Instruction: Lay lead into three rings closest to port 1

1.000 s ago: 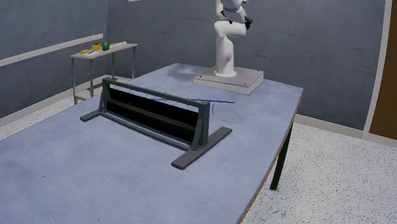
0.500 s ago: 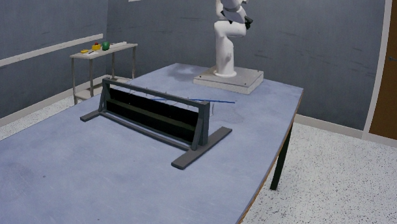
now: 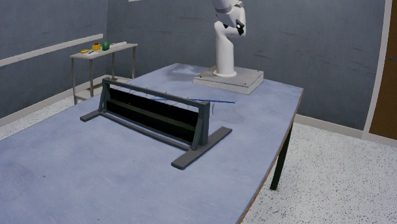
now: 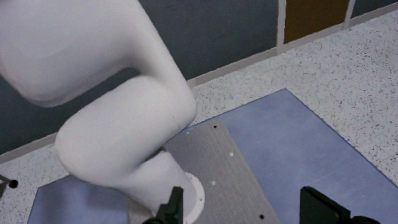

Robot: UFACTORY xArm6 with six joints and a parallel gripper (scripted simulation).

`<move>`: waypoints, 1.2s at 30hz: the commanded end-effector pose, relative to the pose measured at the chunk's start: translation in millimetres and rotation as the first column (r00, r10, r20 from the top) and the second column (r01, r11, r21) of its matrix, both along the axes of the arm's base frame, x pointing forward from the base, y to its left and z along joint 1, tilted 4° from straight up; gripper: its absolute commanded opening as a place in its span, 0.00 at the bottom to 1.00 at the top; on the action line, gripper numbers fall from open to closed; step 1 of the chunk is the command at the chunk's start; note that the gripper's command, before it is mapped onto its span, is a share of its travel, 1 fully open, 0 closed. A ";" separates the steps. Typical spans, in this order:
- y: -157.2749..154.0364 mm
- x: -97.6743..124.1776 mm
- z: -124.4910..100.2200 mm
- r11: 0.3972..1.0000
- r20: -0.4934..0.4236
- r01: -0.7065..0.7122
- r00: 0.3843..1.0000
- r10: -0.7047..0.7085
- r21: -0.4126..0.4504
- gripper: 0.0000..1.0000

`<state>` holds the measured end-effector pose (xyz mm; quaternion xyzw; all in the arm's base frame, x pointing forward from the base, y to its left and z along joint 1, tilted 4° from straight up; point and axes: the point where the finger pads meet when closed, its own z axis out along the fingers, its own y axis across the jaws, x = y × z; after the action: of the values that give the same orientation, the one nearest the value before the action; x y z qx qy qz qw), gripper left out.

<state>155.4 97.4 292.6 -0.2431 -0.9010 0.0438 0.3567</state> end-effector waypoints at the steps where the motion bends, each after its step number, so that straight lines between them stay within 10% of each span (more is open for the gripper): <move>1: -8.2 17.2 -13.3 0.995 0.068 0.090 0.994 -0.087 -0.038 1.00; 36: -68.3 125.4 -101.2 0.719 0.527 0.683 0.661 -0.533 -0.129 1.00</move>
<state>269.7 33.1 199.1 -0.5709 -0.8137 0.0085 0.1093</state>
